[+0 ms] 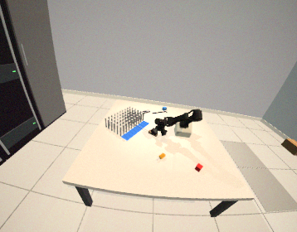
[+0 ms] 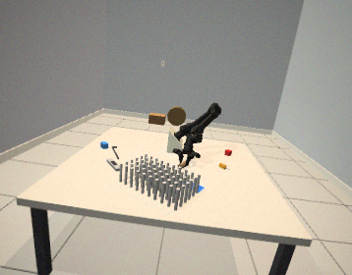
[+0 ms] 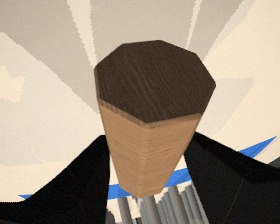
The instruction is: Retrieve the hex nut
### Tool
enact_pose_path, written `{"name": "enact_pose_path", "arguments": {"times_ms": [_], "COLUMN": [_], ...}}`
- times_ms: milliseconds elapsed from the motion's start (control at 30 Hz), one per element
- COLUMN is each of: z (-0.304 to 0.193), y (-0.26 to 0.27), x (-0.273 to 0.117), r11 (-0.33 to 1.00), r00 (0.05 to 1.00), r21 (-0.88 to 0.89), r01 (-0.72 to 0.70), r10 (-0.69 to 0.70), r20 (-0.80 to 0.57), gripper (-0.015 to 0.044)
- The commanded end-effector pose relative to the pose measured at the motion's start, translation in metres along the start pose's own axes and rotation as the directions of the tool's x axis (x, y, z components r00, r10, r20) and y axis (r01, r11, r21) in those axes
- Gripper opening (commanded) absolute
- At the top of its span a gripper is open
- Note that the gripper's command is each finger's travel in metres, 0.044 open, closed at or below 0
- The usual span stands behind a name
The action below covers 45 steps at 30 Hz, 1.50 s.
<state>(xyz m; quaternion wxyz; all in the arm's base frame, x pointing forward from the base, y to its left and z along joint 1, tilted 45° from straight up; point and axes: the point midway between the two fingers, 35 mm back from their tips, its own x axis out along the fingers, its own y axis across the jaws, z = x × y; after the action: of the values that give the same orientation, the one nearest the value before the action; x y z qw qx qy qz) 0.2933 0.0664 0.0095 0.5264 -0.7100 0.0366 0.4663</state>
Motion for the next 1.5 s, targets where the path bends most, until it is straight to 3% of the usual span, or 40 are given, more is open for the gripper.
{"name": "enact_pose_path", "arguments": {"times_ms": [0, 1467], "z": [0.002, 0.004], "y": [0.001, -0.003], "x": [-0.002, -0.016], "r11": [1.000, 1.000], "r00": [1.000, 1.000], "r21": [0.003, -0.001], "r01": [-0.003, -0.002], "r10": [0.003, 0.002], "r20": [-0.006, -0.005], "gripper": [0.0000, 0.0000]}}
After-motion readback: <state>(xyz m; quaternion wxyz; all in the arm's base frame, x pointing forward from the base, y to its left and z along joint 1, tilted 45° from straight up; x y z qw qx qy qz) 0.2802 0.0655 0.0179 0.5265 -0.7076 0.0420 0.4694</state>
